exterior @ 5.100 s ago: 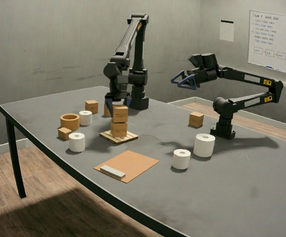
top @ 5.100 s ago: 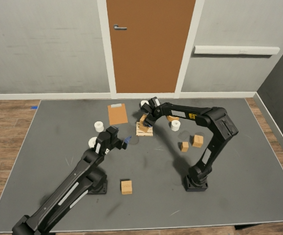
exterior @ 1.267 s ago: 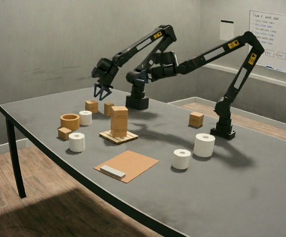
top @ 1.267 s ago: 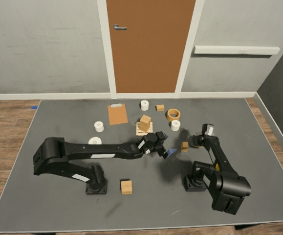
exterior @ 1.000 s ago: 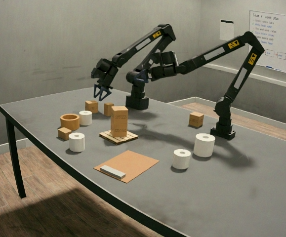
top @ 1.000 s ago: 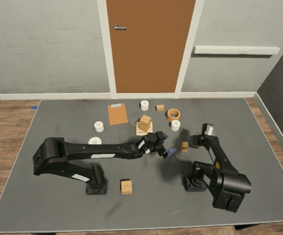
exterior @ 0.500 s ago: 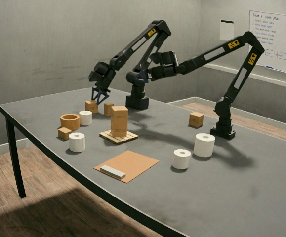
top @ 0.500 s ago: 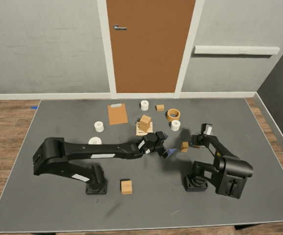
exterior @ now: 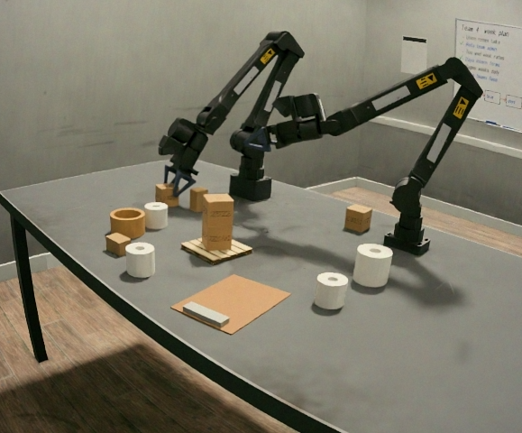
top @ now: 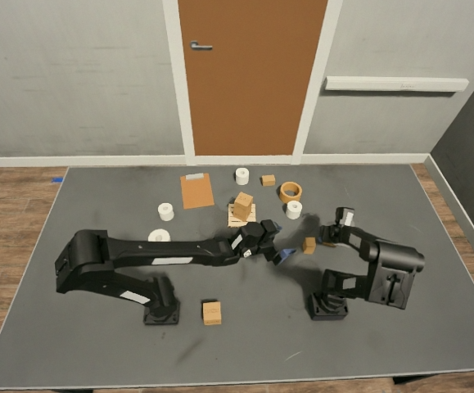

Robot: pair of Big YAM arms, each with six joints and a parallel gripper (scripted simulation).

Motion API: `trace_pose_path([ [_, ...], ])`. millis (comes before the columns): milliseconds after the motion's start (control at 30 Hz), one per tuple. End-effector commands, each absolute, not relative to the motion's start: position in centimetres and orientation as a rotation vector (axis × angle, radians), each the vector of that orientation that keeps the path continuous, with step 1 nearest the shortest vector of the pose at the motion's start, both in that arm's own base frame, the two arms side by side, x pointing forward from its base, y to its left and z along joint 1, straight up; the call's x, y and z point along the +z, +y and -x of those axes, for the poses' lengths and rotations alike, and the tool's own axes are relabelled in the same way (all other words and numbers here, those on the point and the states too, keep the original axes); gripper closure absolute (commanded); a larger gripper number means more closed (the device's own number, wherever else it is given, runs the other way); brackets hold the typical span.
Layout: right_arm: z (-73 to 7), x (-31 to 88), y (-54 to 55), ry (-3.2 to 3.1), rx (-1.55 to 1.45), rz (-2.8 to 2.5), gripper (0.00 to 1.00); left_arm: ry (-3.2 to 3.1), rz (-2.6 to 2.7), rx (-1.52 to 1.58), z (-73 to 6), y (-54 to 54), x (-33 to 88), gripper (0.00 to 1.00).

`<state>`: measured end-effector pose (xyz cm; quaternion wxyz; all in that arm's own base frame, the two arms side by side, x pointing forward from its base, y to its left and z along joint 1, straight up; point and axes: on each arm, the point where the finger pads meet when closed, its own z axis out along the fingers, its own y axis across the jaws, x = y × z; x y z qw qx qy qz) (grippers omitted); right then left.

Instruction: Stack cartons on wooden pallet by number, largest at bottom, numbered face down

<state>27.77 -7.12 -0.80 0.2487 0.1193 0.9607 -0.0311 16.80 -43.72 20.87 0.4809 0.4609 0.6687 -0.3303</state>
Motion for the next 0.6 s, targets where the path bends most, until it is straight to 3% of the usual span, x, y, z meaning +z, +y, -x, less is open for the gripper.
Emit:
trace_pose_path([
  [0, -28.7, -0.7, -7.2, 2.591, -0.085, -0.331, 0.17, 1.59, -1.09, -0.827, -17.2, -44.6, 23.2, 0.0],
  [567, -31.0, -1.8, -7.8, 2.567, -0.088, -0.328, 0.17, 1.59, -1.09, -0.827, -17.2, -44.6, 23.2, 0.0],
])
